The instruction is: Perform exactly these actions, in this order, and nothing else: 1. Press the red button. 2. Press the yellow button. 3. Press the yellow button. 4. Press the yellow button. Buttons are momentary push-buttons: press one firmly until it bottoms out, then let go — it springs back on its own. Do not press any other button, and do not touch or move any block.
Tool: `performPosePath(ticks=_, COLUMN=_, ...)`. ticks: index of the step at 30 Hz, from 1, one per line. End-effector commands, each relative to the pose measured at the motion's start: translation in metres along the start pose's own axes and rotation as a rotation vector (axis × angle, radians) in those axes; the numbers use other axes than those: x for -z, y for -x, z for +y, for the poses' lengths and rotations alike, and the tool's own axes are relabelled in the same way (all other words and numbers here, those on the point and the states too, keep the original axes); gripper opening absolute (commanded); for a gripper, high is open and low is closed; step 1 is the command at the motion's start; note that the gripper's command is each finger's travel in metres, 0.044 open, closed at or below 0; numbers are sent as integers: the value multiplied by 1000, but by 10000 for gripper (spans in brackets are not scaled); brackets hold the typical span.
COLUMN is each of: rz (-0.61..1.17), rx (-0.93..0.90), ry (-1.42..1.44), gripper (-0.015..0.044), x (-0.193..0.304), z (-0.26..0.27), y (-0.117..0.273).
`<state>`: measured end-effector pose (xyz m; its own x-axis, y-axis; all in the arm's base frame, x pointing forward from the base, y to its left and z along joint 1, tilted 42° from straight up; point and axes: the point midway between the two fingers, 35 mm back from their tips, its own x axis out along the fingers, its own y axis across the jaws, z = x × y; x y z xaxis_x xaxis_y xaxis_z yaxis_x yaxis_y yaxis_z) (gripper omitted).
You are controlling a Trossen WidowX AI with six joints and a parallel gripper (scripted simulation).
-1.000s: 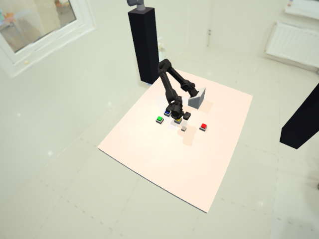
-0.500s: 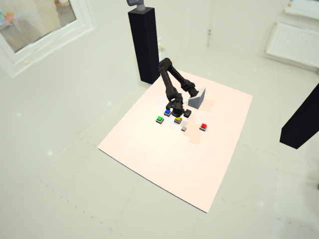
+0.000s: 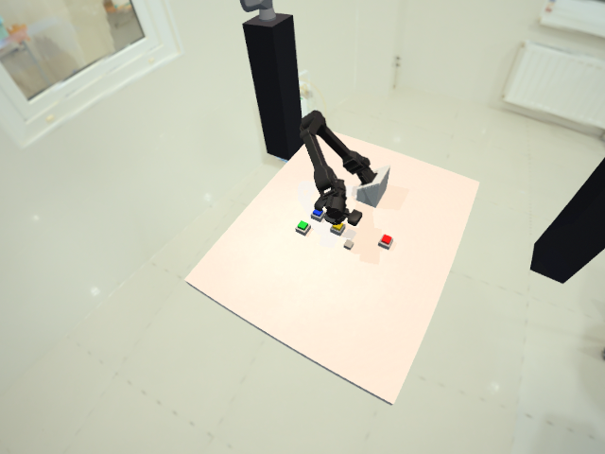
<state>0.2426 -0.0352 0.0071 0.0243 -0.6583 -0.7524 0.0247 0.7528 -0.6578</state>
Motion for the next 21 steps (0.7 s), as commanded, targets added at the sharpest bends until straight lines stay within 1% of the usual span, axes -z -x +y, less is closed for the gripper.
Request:
performPosePath(ticks=1, rz=8, rx=6, ry=10, gripper=20, x=2, z=0, y=-9)
performPosePath(ticks=8, rz=8, rx=7, ry=9, gripper=20, x=3, z=0, y=-19)
performPosePath(ticks=21, rz=8, rx=7, ry=9, gripper=20, x=3, z=0, y=-19)
